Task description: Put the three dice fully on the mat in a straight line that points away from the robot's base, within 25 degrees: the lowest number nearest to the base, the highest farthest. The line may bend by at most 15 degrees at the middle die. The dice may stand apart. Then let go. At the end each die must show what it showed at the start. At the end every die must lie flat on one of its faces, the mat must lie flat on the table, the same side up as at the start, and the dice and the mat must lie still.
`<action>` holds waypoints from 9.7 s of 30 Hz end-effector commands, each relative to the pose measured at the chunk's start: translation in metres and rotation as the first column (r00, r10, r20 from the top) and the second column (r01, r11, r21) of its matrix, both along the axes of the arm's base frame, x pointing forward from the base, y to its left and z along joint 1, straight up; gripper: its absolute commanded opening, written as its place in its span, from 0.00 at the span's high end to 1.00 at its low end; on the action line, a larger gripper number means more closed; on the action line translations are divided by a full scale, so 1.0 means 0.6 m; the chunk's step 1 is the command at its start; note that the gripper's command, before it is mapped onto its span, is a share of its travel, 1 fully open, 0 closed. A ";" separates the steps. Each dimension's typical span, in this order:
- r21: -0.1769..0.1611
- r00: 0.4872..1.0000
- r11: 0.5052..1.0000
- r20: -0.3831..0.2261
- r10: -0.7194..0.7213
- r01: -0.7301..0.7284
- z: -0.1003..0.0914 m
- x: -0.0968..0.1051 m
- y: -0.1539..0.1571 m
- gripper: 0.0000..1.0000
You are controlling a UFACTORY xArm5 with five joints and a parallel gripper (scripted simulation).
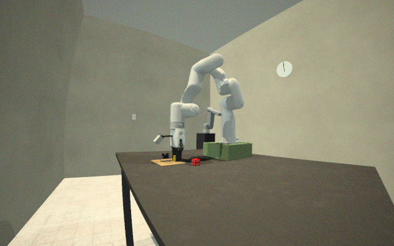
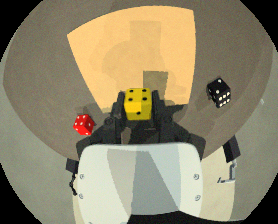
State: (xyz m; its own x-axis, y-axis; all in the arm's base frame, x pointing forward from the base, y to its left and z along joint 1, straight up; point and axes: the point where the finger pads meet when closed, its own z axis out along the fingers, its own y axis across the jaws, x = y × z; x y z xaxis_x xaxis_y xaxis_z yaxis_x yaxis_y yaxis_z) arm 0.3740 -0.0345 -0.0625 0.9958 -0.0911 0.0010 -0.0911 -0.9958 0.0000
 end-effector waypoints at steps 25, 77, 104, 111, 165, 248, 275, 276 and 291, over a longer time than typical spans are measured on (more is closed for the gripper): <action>0.000 1.000 1.000 0.003 0.000 0.000 0.038 0.002 0.000 0.53; -0.001 0.998 0.998 0.003 0.069 -0.069 0.150 0.001 0.005 0.00; -0.003 0.652 0.652 0.002 0.758 -0.758 0.146 -0.010 0.054 0.00; -0.003 0.463 0.463 0.001 0.887 -0.887 0.145 -0.014 0.068 0.00; -0.002 -0.893 -0.893 -0.004 0.450 -0.450 0.138 -0.049 0.160 0.00; 0.000 -0.996 -0.996 -0.004 -0.094 0.094 0.116 -0.065 0.191 0.53; 0.000 -0.996 -0.996 -0.004 -0.094 0.094 0.061 -0.065 0.192 0.53; 0.000 -0.996 -0.996 -0.004 -0.094 0.094 0.059 -0.065 0.192 0.53; 0.000 -0.996 -0.996 -0.004 -0.094 0.094 0.049 -0.065 0.193 0.53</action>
